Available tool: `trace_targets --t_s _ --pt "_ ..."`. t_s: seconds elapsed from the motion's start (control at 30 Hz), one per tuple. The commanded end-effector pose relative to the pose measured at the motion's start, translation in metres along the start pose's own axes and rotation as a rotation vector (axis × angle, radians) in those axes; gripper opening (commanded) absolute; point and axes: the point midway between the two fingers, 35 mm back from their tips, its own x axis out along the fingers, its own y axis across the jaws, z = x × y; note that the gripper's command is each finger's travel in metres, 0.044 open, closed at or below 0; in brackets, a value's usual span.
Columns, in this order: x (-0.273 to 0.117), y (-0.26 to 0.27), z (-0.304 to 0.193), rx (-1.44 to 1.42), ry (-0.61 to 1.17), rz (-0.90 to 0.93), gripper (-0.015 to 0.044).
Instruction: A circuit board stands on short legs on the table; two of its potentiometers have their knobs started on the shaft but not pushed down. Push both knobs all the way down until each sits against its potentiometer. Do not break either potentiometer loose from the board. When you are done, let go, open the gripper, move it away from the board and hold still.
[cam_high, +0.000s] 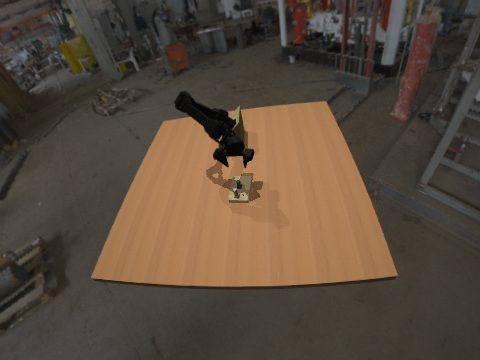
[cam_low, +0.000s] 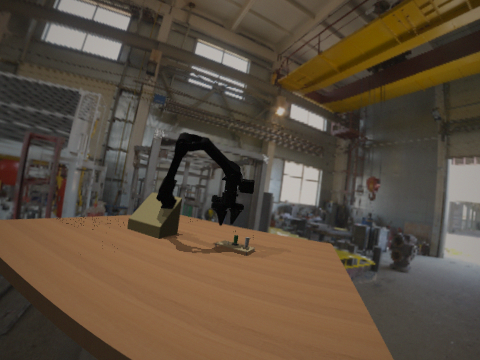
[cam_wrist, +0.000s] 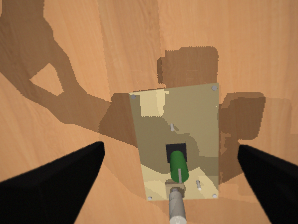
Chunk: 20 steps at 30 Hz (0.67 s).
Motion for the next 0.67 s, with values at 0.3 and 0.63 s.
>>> trace_targets --t_s 0.3,0.63 --pt "0.004 0.026 0.080 -0.001 -0.012 0.009 0.0440" --pt "0.004 0.026 0.080 -0.001 -0.012 0.009 0.0440"
